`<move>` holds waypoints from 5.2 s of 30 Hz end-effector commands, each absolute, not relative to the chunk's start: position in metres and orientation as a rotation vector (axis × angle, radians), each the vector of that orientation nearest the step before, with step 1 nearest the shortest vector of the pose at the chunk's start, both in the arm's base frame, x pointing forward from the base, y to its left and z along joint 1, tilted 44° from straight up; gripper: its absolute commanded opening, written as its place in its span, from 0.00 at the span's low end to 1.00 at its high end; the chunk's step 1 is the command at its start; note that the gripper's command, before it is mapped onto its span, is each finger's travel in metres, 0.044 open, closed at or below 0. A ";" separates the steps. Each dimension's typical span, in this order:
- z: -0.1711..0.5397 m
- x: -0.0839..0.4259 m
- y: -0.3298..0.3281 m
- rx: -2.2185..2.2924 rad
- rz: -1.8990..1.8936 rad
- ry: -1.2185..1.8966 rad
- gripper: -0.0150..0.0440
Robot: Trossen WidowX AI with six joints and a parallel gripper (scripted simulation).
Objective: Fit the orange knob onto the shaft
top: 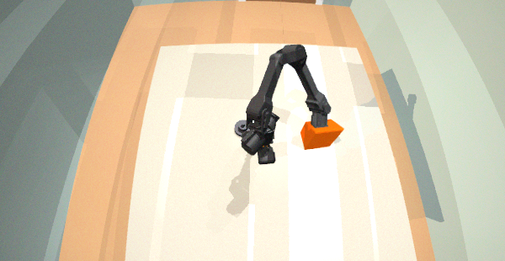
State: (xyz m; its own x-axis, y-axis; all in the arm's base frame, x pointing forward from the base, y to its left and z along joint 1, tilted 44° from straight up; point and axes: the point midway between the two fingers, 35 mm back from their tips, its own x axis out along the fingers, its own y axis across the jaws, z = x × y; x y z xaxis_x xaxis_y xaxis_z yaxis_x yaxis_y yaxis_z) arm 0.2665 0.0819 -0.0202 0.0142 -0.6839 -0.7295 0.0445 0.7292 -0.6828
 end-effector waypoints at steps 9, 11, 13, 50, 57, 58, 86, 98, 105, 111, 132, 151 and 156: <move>-0.008 0.284 0.061 -0.528 -0.608 1.456 0.25; -0.005 0.287 0.057 -0.527 -0.606 1.457 0.25; -0.003 0.290 0.053 -0.526 -0.603 1.458 0.25; 0.042 0.324 -0.043 -0.552 -0.604 1.450 0.25; 0.052 0.326 -0.063 -0.562 -0.614 1.449 0.25; 0.053 0.326 -0.066 -0.564 -0.616 1.449 0.25; 0.041 0.331 -0.084 -0.563 -0.623 1.446 0.25; 0.037 0.331 -0.088 -0.563 -0.623 1.446 0.25; 0.040 0.330 -0.085 -0.563 -0.623 1.446 0.25; 0.041 0.328 -0.084 -0.660 -0.535 1.492 0.25; 0.040 0.330 -0.085 -0.726 -0.474 1.522 0.25; 0.039 0.327 -0.086 -0.726 -0.474 1.522 0.25; 0.039 0.327 -0.085 -0.726 -0.474 1.522 0.25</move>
State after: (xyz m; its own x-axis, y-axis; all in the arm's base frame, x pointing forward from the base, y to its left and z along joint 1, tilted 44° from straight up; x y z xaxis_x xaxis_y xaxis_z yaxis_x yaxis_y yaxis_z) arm 0.3262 -0.0875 0.0385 0.0166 -0.6893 -0.7243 -0.1582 0.7134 -0.6827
